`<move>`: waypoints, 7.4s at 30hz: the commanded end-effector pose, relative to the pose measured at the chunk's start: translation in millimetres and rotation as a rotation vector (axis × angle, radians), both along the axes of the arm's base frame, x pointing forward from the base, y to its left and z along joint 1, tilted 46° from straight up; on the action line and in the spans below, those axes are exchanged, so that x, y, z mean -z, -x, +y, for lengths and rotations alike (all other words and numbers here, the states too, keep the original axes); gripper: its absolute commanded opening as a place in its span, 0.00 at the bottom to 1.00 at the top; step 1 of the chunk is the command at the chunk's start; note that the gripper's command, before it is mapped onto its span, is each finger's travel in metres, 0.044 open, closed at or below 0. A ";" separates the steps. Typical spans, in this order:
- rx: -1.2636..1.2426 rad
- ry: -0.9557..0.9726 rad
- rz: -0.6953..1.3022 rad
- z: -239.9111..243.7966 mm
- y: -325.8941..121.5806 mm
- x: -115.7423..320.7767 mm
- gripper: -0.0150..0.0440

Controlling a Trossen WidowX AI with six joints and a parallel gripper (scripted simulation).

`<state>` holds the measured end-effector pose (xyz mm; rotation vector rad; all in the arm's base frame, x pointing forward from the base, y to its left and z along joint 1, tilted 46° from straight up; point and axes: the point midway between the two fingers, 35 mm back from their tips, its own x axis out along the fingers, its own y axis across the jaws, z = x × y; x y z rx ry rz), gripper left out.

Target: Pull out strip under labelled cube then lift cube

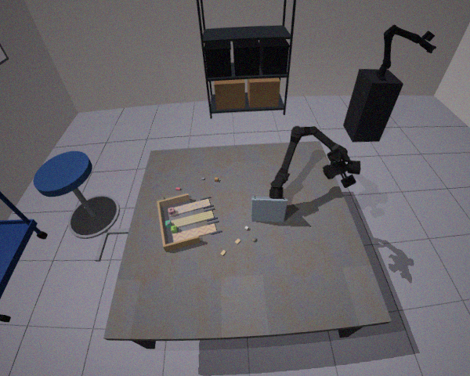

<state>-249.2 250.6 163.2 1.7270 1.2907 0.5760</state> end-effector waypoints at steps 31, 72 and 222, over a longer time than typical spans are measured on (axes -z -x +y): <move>1.333 -1.438 1.399 35.6 -430.8 107.8 0.93; 0.669 -3.378 1.175 -204.5 -575.2 132.4 0.93; 1.854 -3.355 -0.258 -420.2 -630.9 181.8 0.25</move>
